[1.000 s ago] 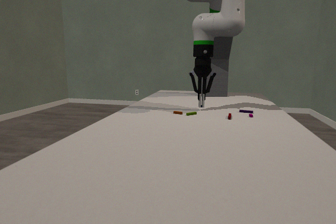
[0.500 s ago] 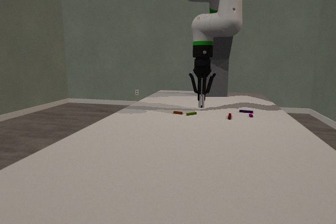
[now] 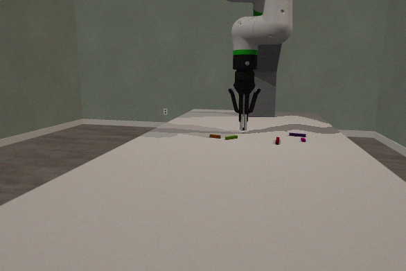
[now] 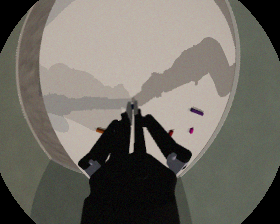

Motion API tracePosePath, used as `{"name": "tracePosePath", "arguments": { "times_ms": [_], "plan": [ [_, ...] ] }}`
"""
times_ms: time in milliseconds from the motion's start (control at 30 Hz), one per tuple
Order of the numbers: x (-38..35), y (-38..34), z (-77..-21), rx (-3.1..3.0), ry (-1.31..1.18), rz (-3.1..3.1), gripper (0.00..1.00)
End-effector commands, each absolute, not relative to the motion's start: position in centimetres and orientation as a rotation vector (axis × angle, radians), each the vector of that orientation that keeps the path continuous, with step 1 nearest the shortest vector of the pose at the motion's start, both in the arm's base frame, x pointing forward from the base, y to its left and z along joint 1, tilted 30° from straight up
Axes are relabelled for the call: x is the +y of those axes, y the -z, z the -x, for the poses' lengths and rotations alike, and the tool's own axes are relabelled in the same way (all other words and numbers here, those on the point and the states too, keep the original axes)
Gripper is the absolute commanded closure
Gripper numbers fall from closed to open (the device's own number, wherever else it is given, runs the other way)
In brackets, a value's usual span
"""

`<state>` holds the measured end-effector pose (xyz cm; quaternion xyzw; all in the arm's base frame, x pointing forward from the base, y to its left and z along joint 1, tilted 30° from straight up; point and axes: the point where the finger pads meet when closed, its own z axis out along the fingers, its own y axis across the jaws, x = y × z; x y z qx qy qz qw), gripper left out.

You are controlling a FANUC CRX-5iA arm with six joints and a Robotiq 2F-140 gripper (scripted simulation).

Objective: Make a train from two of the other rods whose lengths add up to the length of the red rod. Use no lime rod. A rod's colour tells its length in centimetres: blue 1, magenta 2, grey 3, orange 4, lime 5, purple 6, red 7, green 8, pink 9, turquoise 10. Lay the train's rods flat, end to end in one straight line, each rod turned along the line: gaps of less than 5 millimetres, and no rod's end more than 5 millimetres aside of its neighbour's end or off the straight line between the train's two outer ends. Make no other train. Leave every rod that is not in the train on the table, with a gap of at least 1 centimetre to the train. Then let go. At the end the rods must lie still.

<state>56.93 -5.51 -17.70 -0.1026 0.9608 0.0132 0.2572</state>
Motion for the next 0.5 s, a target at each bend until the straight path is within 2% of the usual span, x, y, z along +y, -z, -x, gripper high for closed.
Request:
{"name": "tracePosePath", "arguments": {
  "times_ms": [0, 467],
  "plan": [
    [-5.52, 17.70, -56.94, 2.606, -0.036, 0.278, 0.97],
    [-5.50, 17.85, -57.03, 2.606, -0.036, 0.278, 0.97]
  ]
}}
